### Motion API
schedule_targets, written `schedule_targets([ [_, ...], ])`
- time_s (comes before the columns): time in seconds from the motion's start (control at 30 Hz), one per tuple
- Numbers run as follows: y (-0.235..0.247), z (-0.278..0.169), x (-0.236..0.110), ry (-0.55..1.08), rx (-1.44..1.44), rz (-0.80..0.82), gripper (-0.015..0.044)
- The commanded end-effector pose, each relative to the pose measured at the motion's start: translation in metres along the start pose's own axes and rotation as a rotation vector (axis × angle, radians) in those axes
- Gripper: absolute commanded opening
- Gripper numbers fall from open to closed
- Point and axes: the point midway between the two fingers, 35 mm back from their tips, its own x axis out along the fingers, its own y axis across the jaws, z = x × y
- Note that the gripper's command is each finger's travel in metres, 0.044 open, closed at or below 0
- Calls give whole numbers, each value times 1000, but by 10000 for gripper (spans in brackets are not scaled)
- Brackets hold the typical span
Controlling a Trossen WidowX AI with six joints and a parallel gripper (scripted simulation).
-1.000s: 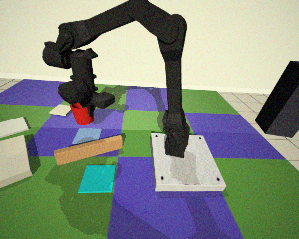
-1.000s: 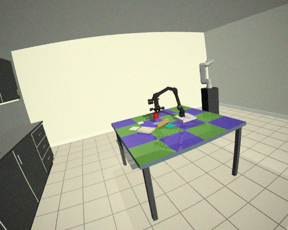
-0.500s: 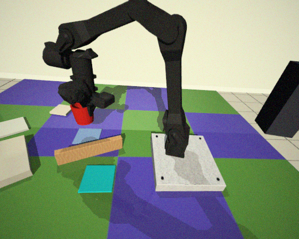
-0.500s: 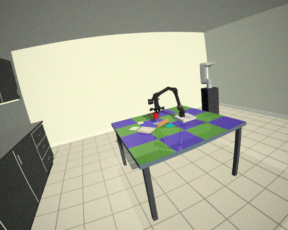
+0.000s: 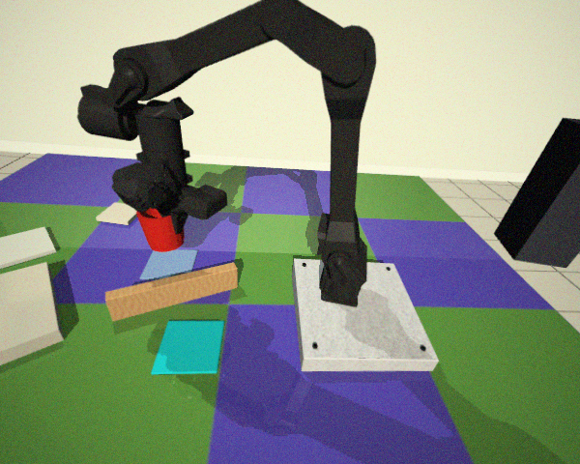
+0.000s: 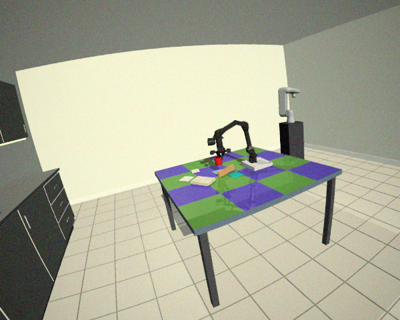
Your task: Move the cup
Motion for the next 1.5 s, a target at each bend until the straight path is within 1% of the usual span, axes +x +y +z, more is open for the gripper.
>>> schedule_targets([
  [0.0,9,7,0,-5,5,-1,0],
  [1.47,88,70,-4,-11,4,5,0],
])
